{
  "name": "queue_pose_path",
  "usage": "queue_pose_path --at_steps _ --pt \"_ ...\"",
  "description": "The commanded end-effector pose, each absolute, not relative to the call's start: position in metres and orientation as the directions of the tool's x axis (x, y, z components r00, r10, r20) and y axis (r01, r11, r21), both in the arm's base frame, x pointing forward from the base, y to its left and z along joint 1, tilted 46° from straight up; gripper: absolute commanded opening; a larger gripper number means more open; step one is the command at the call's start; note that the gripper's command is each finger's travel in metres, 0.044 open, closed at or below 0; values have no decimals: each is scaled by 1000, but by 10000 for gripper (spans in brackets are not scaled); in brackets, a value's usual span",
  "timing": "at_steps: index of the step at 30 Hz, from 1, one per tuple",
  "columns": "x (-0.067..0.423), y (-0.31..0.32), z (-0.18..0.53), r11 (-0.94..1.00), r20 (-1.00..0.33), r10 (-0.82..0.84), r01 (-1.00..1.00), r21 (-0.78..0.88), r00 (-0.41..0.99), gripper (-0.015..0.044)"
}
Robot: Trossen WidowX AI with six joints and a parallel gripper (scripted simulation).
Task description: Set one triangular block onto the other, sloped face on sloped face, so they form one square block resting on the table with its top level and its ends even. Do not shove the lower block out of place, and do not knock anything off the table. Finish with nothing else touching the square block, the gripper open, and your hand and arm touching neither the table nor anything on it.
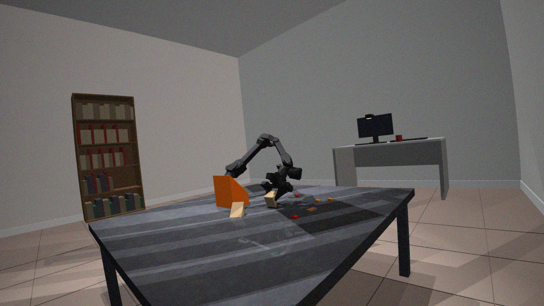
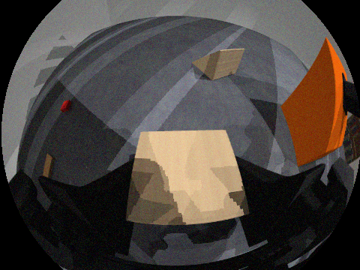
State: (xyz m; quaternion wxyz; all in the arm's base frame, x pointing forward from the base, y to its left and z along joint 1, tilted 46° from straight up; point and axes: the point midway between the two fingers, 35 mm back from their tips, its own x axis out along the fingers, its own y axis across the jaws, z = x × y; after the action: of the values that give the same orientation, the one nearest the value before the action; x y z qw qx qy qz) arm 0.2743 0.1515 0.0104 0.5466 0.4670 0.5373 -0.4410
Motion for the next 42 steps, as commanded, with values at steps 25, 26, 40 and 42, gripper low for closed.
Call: queue_pose_path --at_steps 25,26,40,42 --pt "274 153 12 174 -999 -4 984 39 41 440" --pt "274 153 12 174 -999 -4 984 39 41 440" --pt "284 81 80 172 -999 -14 984 36 39 440" --pt "285 82 80 168 -999 -13 985 38 41 440"
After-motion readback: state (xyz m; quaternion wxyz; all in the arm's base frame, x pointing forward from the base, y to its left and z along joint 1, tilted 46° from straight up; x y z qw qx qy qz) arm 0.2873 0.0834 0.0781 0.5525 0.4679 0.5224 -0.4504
